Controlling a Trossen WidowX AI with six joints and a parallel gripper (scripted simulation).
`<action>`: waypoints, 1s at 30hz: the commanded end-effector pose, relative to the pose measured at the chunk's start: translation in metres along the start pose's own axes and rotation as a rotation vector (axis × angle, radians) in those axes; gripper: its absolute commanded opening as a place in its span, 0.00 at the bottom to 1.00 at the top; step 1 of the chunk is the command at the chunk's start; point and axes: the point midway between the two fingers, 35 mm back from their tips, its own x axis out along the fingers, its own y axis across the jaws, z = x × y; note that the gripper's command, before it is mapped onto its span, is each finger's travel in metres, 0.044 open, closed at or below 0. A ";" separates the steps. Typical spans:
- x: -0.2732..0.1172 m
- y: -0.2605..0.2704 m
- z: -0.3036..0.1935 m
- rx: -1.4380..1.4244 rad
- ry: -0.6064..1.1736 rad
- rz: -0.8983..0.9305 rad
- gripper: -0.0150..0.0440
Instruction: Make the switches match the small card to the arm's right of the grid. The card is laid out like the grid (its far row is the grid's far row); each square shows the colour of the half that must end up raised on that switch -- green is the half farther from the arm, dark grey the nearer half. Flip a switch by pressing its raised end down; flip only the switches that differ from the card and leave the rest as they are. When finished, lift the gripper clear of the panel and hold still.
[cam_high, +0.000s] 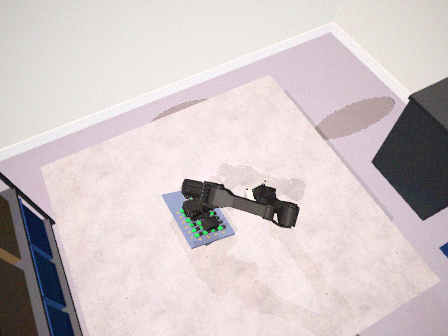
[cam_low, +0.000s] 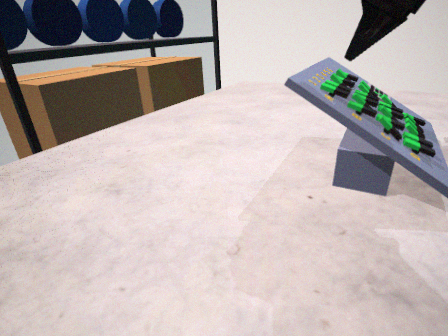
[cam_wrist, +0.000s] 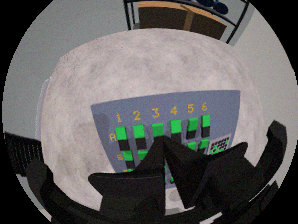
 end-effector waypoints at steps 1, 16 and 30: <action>0.009 0.000 -0.002 0.005 0.009 0.001 0.25; 0.023 0.000 -0.001 0.005 0.008 0.001 0.25; 0.023 0.000 -0.001 0.005 0.008 0.001 0.25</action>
